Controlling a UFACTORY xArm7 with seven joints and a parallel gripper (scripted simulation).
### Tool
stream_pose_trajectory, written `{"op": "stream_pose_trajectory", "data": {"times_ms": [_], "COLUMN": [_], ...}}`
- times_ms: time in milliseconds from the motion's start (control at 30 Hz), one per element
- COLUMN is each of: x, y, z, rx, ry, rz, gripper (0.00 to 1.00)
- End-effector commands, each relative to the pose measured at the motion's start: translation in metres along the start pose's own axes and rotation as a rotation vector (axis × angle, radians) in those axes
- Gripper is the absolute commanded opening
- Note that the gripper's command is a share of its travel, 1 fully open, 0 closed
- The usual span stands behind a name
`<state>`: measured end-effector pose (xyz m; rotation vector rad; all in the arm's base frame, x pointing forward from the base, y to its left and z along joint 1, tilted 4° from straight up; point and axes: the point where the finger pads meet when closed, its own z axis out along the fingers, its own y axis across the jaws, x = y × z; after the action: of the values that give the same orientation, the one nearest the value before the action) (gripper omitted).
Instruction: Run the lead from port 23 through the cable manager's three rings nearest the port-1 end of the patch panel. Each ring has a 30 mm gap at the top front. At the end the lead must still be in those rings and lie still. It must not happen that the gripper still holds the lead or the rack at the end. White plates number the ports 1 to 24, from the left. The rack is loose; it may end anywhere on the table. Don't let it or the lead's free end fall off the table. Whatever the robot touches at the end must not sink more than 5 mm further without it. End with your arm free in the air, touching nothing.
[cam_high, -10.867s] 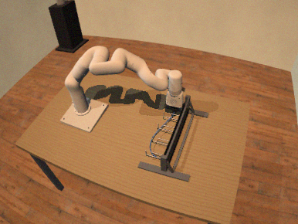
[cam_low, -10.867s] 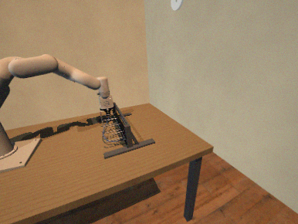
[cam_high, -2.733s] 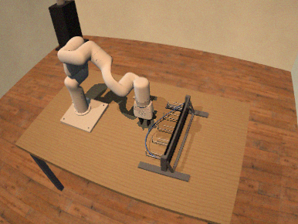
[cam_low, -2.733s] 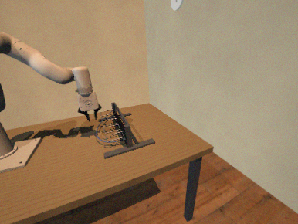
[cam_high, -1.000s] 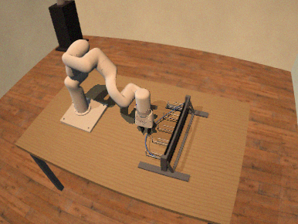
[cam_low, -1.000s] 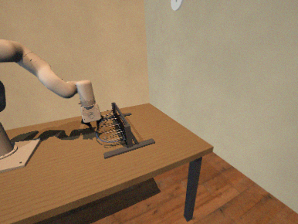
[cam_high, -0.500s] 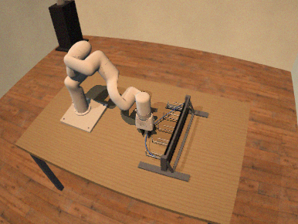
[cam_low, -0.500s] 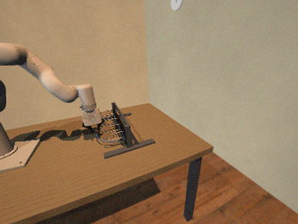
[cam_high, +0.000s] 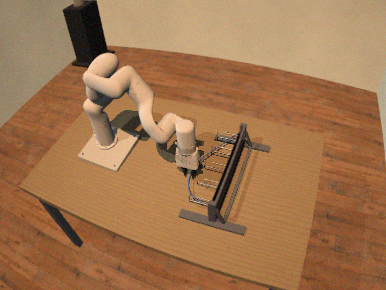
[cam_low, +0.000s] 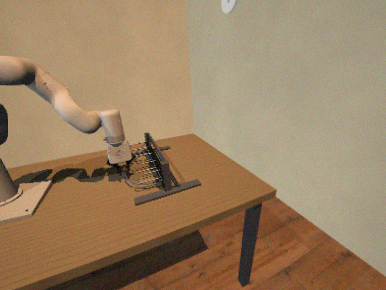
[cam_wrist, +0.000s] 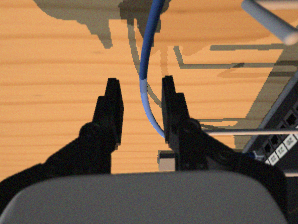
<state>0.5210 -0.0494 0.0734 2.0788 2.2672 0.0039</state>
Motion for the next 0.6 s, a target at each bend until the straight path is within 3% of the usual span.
{"op": "stream_pose_trajectory", "data": {"times_ms": [0,567], "x": [-0.0002,-0.0005], "y": [0.0016,0.0033], "z": [-0.0018,-0.0018], "rx": [-0.005,-0.005], "ry": [-0.001,-0.001], "rz": [0.0,0.0], "gripper": [0.33,0.33]}}
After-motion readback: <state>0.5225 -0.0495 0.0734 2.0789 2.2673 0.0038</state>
